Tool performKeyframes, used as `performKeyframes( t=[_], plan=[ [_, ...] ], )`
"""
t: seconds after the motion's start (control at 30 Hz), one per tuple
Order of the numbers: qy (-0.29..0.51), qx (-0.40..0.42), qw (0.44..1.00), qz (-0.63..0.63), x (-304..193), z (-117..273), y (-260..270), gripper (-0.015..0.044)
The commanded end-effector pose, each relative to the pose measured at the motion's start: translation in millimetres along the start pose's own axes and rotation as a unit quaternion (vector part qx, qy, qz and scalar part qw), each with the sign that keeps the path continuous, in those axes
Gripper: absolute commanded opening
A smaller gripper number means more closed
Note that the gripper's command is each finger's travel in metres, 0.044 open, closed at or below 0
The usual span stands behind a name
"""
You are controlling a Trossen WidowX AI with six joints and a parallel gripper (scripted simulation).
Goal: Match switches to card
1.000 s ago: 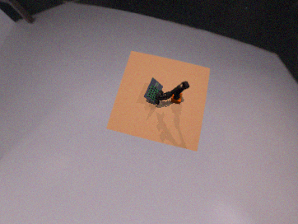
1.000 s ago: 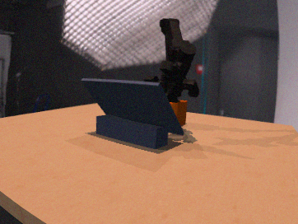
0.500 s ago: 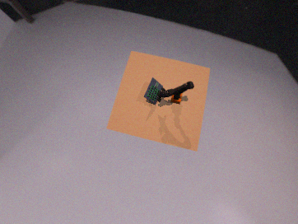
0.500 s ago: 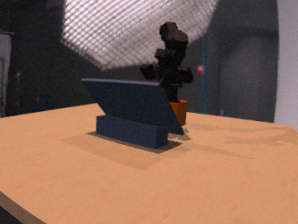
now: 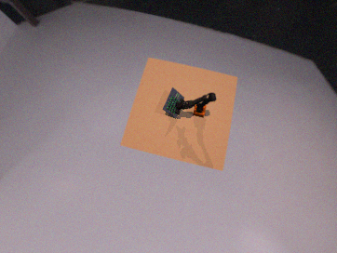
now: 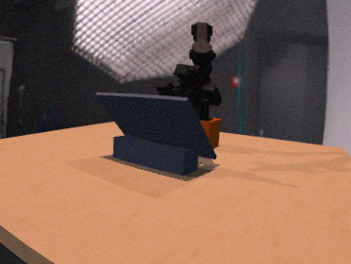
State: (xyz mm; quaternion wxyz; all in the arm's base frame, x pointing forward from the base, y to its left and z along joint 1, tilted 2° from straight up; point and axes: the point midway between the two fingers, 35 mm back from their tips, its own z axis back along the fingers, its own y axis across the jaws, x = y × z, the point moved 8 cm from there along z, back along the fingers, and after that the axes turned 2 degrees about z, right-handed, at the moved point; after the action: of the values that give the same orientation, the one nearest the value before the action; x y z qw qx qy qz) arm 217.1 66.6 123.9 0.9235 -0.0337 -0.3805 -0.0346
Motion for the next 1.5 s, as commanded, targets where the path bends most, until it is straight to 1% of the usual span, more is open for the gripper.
performKeyframes(
  t=[0.0, 0.4, 1.47],
  plan=[
    [0.006, 0.0, 1.0, 0.004, -2.5, -7.2, -0.3, 0.0],
    [0.006, 0.0, 1.0, 0.004, -2.1, -21.0, -0.2, 0.0],
    [0.006, 0.0, 1.0, 0.004, -2.1, -22.8, -0.2, 0.0]
  ],
)
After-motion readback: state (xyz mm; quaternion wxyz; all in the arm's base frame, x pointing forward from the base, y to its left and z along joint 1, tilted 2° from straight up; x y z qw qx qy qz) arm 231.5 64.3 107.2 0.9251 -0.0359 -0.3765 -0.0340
